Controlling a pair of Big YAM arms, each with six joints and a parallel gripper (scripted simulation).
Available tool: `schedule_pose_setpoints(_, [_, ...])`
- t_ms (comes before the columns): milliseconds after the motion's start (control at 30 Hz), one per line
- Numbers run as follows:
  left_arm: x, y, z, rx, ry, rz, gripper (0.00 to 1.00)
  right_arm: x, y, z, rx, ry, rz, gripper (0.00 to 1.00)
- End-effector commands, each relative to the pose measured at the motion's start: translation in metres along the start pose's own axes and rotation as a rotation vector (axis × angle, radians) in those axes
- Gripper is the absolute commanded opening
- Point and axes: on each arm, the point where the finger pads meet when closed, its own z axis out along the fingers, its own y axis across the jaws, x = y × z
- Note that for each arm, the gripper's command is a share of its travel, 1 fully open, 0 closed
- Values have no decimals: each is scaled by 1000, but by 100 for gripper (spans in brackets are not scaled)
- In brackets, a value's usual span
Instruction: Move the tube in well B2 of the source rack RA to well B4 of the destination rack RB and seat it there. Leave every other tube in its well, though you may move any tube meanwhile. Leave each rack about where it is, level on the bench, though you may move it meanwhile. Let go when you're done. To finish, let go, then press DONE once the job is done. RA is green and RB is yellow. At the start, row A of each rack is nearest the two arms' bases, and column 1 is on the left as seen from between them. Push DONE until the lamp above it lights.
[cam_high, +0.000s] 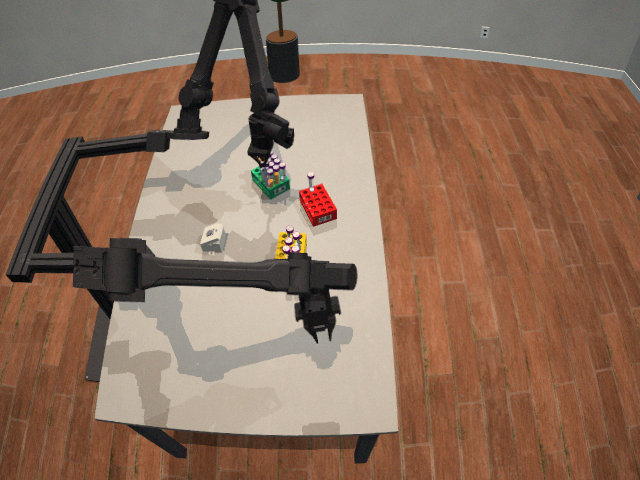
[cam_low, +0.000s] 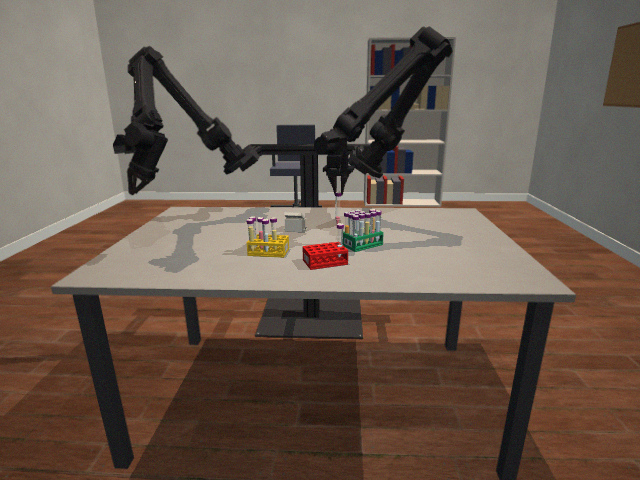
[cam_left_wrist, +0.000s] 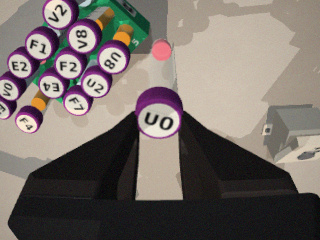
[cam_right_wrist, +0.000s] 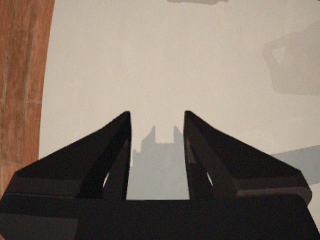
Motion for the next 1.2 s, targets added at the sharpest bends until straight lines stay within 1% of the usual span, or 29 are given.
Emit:
schedule_pose_setpoints(0, [1, 10, -1, 12, -18, -20, 0, -9, 9, -5, -15, -6, 24, 30])
schedule_pose_setpoints(67, [1, 10, -1, 12, -18, -20, 0, -9, 9, -5, -15, -6, 24, 30])
schedule_pose_setpoints(567, [45, 34, -1, 11, -17, -19, 0, -9, 9, -5, -15, -6, 24, 30])
schedule_pose_setpoints(633, [45, 34, -1, 11, -17, -19, 0, -9, 9, -5, -15, -6, 24, 30])
schedule_pose_setpoints(1067, [84, 56, 0, 8, -10, -14, 0, -9, 9, -5, -15, -6, 24, 30])
schedule_pose_setpoints(1167, [82, 59, 0, 5, -8, -11, 0, -9, 9, -5, -15, -6, 24, 30])
